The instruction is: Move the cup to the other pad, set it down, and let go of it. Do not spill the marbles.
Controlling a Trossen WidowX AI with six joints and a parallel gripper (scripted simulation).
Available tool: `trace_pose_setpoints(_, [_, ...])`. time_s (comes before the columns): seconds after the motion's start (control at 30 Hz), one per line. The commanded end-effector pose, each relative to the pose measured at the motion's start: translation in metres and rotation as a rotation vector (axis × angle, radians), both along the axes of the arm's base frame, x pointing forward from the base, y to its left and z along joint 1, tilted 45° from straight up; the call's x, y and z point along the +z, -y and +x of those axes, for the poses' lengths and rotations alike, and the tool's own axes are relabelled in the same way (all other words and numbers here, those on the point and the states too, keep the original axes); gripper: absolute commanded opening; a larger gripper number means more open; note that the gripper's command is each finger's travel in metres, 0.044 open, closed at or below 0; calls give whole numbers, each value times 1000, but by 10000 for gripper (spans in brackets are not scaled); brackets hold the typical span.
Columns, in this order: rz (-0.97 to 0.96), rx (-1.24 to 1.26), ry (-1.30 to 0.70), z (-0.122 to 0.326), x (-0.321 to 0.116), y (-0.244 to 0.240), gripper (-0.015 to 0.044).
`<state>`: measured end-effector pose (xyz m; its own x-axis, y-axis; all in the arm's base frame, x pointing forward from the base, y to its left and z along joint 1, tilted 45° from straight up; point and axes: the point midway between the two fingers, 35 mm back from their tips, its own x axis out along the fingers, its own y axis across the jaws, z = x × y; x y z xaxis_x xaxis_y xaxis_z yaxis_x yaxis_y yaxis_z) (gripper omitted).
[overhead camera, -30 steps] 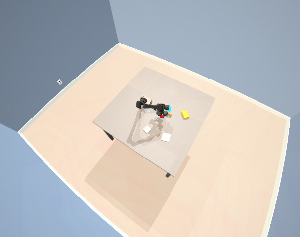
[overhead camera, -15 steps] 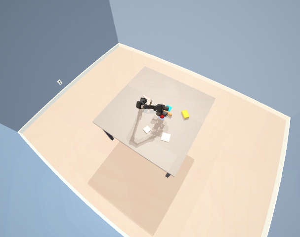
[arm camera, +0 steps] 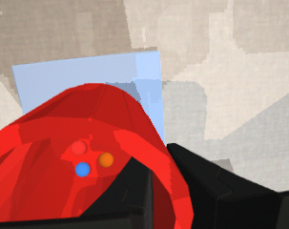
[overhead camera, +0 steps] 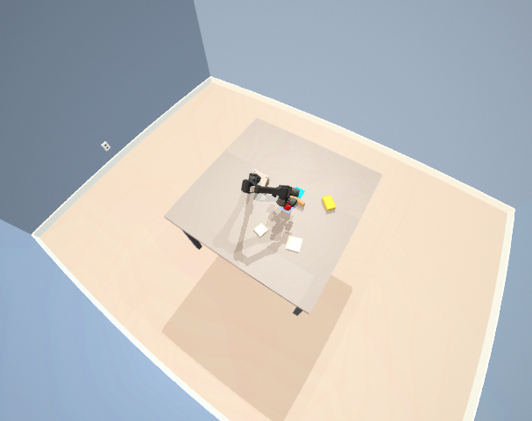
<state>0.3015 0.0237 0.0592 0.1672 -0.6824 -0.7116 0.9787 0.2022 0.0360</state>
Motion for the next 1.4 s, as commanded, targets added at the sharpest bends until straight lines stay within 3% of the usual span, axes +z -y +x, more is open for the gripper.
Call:
trace_pose_setpoints(0.0, [0,0,0,0,0,0,3])
trace_pose_setpoints(0.97, [-4,4,-11,-11,47,-46,0])
trace_pose_setpoints(1.37, [-8,8,-13,-13,46,-44,0])
